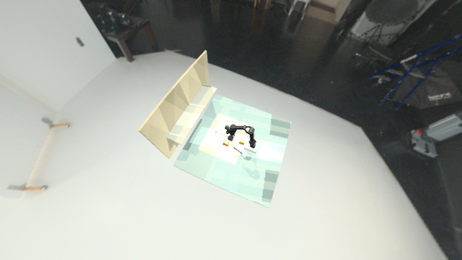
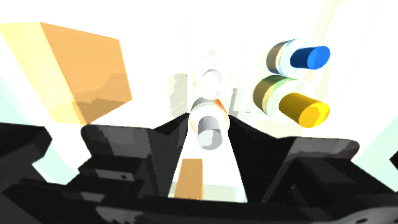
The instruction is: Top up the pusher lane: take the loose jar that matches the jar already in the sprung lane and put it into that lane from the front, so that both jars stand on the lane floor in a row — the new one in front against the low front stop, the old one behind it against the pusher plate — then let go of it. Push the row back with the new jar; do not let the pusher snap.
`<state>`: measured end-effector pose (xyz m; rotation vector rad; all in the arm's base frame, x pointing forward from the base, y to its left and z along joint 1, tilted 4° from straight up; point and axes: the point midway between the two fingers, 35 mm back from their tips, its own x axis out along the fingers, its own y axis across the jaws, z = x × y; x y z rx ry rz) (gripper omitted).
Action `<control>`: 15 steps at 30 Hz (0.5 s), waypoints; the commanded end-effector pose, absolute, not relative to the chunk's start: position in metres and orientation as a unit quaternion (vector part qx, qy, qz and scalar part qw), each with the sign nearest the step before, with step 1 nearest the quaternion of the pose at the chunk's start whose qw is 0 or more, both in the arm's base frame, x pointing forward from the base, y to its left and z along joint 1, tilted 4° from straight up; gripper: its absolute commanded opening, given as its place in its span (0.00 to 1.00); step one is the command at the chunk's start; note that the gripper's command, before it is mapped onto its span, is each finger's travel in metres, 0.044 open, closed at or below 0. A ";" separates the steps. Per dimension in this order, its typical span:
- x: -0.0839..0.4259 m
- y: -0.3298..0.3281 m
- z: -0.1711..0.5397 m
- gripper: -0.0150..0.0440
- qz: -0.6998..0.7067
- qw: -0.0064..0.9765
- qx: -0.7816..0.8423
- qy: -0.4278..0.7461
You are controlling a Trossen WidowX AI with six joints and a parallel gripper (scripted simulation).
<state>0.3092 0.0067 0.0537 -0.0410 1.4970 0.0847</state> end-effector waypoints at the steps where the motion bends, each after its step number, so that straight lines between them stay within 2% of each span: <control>1: 0.320 0.007 0.060 0.25 0.036 0.743 -0.018 0.669; 15: 0.325 0.007 0.062 0.25 0.036 0.743 -0.018 0.668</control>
